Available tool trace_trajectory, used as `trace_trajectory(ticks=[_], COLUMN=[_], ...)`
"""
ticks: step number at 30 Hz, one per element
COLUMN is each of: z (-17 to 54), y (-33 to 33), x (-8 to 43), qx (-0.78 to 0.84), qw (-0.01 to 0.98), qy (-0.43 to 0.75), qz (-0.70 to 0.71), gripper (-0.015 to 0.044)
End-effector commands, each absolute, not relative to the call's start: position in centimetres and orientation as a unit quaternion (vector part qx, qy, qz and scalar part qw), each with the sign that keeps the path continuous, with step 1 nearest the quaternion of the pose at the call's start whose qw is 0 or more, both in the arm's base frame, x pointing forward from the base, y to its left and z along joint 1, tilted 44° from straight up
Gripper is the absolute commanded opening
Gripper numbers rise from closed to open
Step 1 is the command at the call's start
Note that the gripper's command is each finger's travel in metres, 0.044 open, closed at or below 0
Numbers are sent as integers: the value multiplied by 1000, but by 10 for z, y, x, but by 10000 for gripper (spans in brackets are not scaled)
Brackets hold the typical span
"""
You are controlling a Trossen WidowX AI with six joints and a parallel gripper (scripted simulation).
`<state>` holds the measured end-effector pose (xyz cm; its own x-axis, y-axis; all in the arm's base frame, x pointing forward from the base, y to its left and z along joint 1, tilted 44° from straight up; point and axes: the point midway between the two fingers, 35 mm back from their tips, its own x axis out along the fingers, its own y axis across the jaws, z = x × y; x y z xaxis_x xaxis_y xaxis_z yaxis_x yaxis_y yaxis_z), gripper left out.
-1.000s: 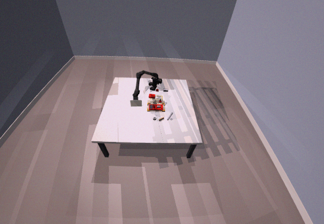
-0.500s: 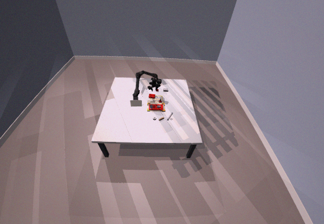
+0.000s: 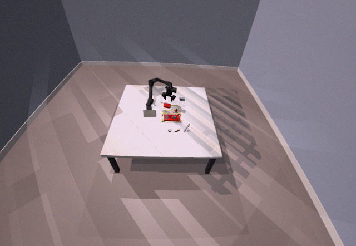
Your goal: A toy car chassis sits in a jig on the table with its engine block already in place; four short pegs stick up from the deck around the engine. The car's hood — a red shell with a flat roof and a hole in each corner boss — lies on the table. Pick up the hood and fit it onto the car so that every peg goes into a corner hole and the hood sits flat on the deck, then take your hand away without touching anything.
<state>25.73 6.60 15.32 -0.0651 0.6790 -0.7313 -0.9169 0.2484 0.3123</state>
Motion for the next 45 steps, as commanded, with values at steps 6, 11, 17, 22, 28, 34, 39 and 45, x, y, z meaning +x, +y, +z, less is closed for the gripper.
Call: trace_trajectory(ticks=[6, 11, 17, 22, 28, 34, 39, 45], z=[141, 138, 138, 138, 137, 133, 130, 126], y=[81, 84, 84, 84, 85, 88, 91, 95], x=[240, 236, 236, 236, 236, 237, 237, 236], qx=[219, 282, 282, 282, 282, 282, 282, 282], qw=[644, 618, 618, 618, 618, 619, 619, 619], qy=[666, 694, 694, 694, 694, 694, 694, 694], qz=[306, 238, 238, 238, 238, 238, 238, 238], gripper=[440, 440, 440, 440, 440, 440, 440, 440])
